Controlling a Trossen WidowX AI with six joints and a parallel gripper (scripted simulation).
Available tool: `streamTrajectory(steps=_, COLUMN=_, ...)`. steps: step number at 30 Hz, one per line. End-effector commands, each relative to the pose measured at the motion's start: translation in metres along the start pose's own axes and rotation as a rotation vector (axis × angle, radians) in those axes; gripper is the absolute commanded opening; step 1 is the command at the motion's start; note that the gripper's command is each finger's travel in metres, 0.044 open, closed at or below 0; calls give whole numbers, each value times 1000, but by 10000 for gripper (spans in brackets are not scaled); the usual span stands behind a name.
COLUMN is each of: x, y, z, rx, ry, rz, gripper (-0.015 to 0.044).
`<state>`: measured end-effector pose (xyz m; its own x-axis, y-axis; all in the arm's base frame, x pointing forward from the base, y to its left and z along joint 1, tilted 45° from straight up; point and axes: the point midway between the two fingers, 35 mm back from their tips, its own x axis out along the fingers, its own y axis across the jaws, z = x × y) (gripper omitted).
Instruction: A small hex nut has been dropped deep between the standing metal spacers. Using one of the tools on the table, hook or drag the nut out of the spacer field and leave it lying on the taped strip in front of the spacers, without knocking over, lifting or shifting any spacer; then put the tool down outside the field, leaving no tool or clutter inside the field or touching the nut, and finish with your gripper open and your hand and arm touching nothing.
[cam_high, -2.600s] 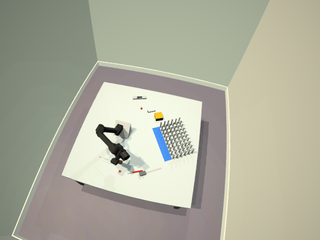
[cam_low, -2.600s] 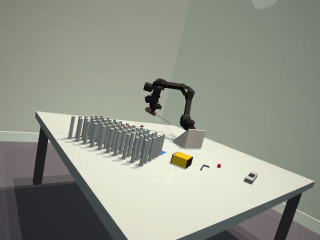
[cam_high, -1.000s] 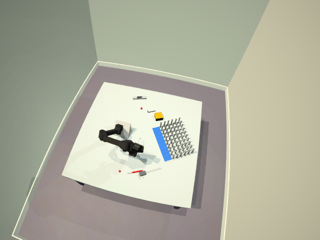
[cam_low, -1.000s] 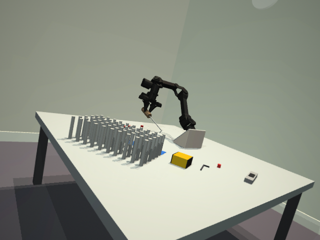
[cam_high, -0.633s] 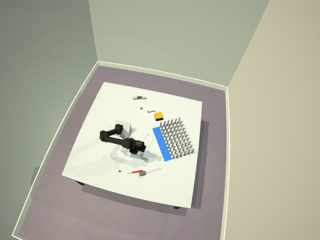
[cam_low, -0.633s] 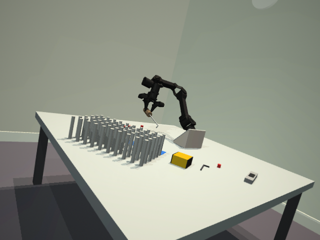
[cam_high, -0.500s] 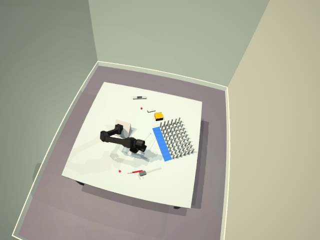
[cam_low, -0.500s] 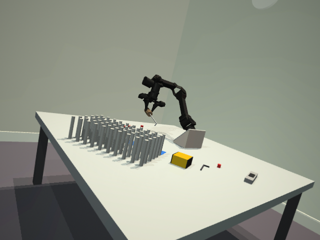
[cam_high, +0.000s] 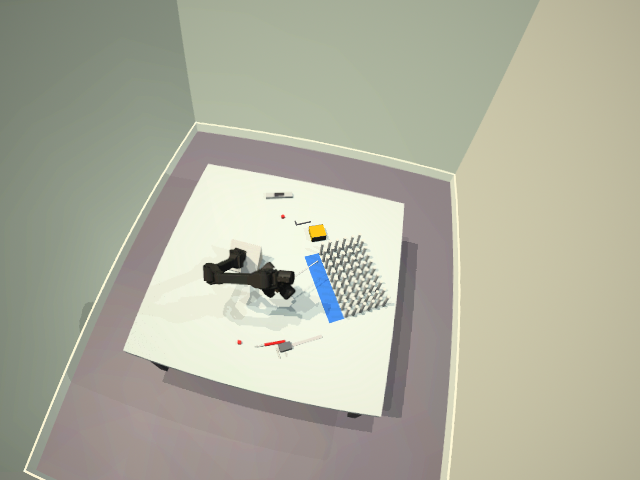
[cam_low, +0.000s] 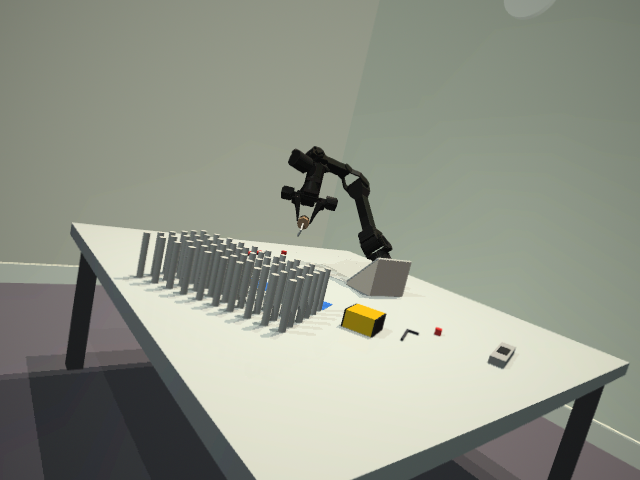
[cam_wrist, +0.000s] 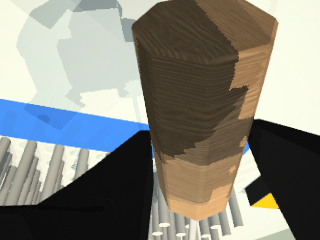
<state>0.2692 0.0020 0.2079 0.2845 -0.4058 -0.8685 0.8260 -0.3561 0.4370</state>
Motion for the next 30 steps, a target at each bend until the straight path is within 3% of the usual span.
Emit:
streamTrajectory(steps=1, x=3, y=-9, z=-16, rx=110, ry=26, rz=-33, gripper=0)
streamTrajectory(steps=14, x=3, y=-33, z=-52, rx=447, ry=67, rz=-121, gripper=0)
streamTrajectory(steps=21, x=4, y=-34, z=-54, rx=464, ry=68, rz=-126, gripper=0)
streamTrajectory(steps=30, x=43, y=-28, z=-45, rx=465, ry=69, rz=-130, gripper=0)
